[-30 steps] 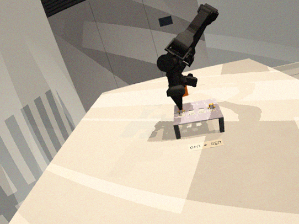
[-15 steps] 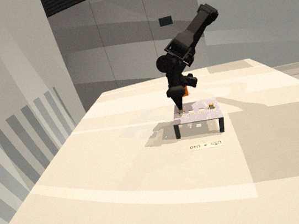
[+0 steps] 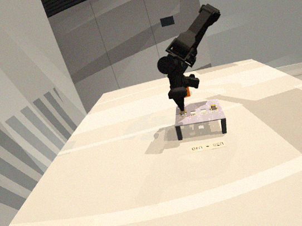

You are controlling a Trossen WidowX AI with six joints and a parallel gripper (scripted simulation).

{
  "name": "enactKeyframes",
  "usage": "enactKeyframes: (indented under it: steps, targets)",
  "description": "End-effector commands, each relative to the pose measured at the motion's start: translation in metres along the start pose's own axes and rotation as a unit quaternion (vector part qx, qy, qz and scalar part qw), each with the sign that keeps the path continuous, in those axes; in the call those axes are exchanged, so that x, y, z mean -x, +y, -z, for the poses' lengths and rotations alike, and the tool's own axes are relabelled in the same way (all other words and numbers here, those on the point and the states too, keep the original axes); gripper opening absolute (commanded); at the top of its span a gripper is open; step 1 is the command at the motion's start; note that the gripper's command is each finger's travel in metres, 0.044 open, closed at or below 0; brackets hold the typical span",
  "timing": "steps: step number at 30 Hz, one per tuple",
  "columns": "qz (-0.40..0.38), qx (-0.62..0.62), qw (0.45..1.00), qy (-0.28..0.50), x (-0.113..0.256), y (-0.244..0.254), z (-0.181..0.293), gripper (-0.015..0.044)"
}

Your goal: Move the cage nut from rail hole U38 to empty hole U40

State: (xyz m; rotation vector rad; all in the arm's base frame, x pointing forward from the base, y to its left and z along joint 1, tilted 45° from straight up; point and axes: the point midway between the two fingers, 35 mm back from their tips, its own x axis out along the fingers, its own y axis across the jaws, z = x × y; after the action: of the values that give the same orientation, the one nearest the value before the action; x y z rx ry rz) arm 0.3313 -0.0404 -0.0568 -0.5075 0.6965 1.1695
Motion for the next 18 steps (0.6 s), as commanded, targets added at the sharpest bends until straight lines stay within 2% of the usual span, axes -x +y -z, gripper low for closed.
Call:
enactKeyframes:
  steps: [1, 18]
  targets:
    - [-0.003, 0.003, 1.0, 0.003, 0.0004, -0.0014, 0.0005, 0.0028]
    - [-0.015, 0.003, 1.0, 0.003, 0.0002, -0.0024, 0.0005, 0.0028]
